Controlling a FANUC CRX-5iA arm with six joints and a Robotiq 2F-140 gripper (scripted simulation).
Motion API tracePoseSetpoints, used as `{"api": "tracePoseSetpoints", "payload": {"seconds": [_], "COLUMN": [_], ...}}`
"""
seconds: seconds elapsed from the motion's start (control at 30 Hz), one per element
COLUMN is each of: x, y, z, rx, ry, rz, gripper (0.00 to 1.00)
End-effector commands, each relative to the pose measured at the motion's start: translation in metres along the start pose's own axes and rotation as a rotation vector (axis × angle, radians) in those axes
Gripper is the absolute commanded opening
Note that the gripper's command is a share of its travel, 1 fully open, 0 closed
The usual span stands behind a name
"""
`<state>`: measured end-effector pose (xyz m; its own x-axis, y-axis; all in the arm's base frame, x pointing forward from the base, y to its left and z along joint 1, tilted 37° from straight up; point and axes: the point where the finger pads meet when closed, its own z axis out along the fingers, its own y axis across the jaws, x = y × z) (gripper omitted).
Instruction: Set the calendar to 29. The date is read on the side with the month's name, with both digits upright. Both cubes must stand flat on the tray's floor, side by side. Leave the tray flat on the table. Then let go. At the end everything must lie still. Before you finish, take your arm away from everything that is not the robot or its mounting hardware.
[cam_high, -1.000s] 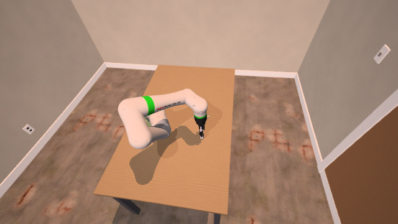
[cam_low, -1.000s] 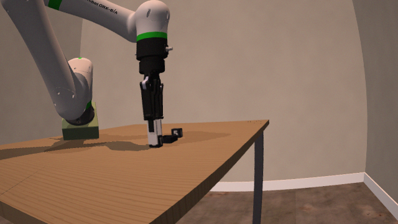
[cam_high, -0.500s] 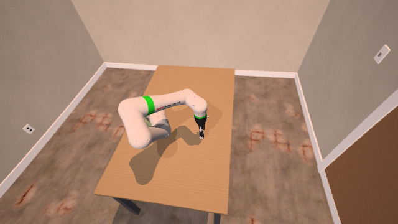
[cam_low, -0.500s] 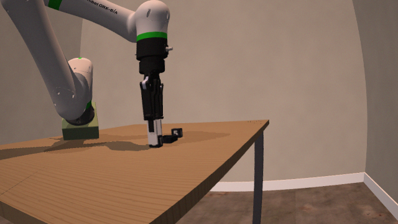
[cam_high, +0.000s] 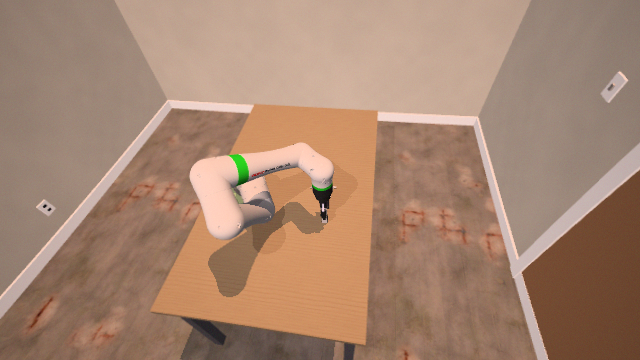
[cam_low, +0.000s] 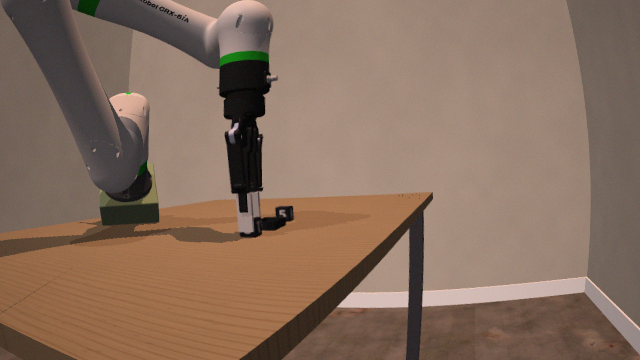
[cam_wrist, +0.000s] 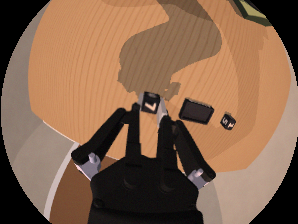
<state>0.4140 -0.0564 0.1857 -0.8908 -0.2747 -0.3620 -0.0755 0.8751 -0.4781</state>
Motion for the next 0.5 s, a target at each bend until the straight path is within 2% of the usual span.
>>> {"api": "tracePoseSetpoints", "payload": {"seconds": [0.0,0.47], "x": [-0.0002,-0.0002], "y": [0.0001,0.0001], "z": [-0.0002,-0.0002], "rx": [0.000,0.000], "ry": [0.000,0.000], "rz": [0.000,0.000], "gripper": [0.17,0.24]}}
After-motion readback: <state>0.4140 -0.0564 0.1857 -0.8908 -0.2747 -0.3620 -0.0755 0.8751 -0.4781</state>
